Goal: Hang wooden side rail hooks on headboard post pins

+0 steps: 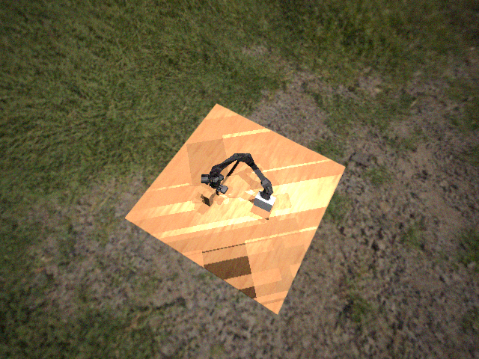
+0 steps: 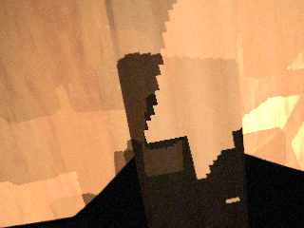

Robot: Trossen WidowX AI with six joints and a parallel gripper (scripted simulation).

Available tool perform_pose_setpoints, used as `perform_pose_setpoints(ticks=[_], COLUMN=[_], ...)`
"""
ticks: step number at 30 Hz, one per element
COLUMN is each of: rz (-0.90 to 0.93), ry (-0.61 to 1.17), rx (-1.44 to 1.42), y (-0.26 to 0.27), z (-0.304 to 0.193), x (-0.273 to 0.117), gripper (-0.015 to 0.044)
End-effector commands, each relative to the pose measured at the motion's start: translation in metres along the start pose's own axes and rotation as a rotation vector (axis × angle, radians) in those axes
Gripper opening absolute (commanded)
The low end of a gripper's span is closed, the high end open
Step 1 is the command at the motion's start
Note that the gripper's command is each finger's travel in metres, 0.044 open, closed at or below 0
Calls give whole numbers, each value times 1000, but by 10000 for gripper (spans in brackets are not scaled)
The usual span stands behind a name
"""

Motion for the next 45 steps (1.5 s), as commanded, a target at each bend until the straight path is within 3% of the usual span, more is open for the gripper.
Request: perform_pose_setpoints(ticks=[1,45], rz=[10,10], ry=[9,9], rx=[-6,-6], y=[-2,-3], z=[-5,-9], x=[-5,-4], gripper=[0,0])
Point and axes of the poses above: the point midway between the two fingers, 35 mm back from their tips, its own x axis out along the fingers, its own y axis across the jaws, z = x × y, the point moved 8 cm from there along -x, back along the fingers, and after that the axes turned 9 degrees about x, right-handed, at the moved point
